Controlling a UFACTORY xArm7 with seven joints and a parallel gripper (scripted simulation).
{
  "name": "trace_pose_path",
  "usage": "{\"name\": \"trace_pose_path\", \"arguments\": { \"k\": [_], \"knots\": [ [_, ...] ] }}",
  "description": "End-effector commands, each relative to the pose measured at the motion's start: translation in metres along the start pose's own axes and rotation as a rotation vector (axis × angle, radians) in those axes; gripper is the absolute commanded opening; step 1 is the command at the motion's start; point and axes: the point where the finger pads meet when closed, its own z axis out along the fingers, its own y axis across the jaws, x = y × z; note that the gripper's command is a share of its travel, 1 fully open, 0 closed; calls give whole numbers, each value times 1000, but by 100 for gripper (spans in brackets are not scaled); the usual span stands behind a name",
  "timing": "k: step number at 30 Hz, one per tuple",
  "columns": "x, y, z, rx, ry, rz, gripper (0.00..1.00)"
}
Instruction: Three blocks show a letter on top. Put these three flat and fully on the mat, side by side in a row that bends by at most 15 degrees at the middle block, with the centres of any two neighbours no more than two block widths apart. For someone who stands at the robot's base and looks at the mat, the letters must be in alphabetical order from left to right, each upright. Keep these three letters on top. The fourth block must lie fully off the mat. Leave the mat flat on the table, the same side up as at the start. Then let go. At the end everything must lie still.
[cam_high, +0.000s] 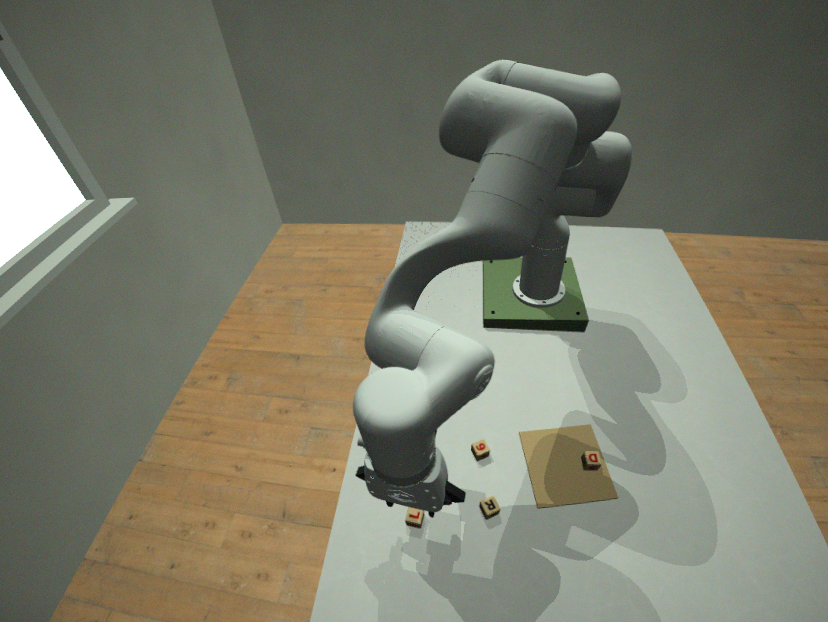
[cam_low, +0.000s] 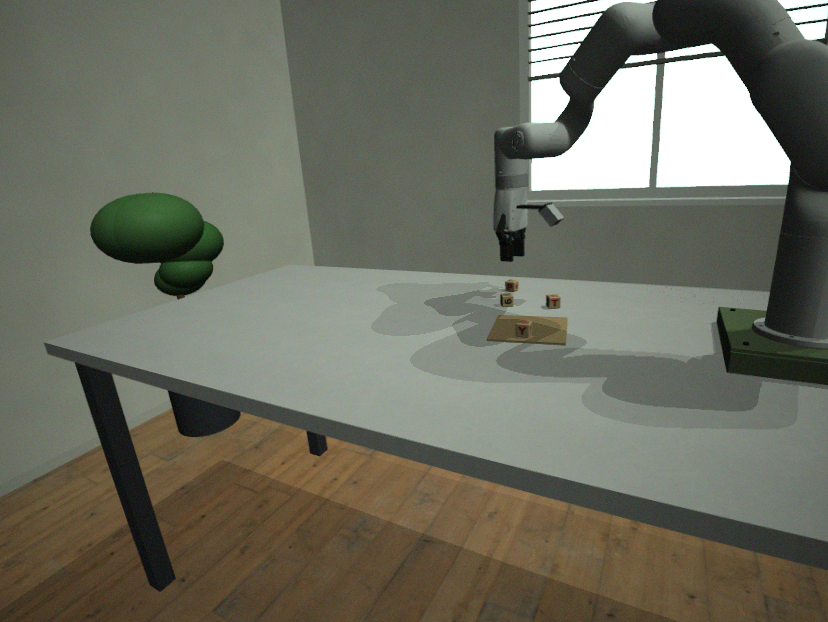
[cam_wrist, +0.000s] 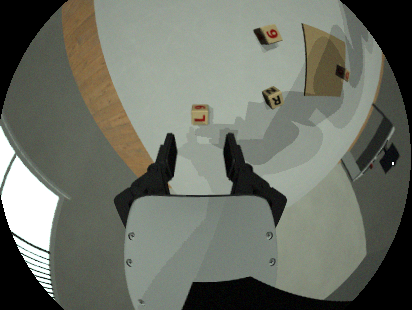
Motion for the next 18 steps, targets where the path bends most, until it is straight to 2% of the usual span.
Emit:
{"name": "trace_pose_path", "arguments": {
  "k": [1, 18],
  "knots": [
    [-2, -1, 0, 1, -5, 0, 63],
    [-2, -1, 19, 1, -5, 0, 63]
  ]
}}
